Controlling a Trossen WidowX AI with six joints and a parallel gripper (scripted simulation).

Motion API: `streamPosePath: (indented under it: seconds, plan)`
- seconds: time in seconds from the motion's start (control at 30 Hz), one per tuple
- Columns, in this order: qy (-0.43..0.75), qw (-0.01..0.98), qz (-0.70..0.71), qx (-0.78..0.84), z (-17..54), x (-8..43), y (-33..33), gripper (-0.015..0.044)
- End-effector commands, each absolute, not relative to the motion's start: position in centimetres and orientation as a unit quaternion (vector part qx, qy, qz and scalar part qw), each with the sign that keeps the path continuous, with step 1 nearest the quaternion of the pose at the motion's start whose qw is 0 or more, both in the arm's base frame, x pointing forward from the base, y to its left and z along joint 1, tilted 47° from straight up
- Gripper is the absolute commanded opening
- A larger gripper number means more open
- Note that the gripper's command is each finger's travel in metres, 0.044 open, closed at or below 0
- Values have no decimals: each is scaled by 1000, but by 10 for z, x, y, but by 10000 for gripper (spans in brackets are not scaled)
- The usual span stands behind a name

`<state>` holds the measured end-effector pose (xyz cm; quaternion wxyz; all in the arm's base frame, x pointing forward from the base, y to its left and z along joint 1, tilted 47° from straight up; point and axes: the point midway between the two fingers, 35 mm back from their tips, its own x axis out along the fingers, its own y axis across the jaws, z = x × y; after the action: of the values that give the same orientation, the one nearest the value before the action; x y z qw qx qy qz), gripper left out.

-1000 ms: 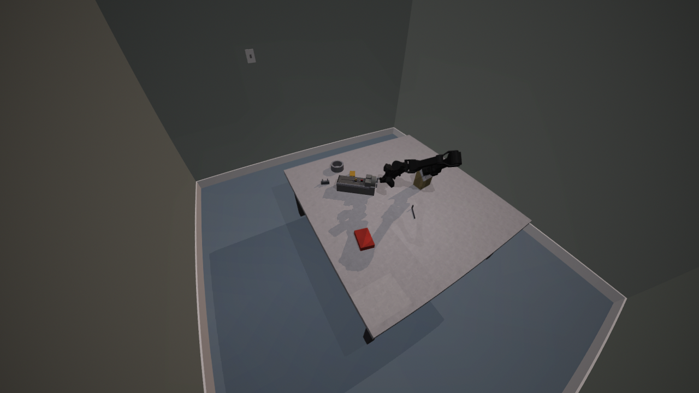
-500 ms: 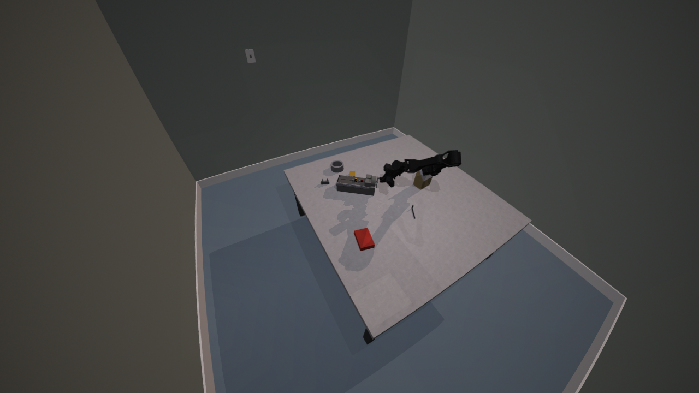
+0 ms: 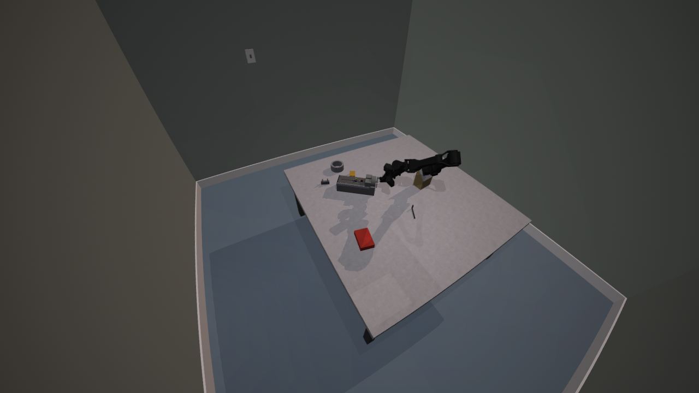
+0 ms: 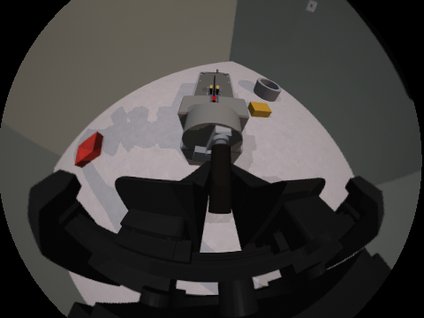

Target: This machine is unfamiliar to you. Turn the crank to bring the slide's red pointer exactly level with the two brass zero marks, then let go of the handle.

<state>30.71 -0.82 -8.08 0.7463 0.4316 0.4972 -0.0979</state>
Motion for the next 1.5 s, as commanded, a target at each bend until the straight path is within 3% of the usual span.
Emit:
streamPosePath:
  seconds: [0.0,1.47]
  plan:
    - [502,743,-110,429,-87,302,-12,0]
    - [502,743,-110,429,-109,291,-6,0]
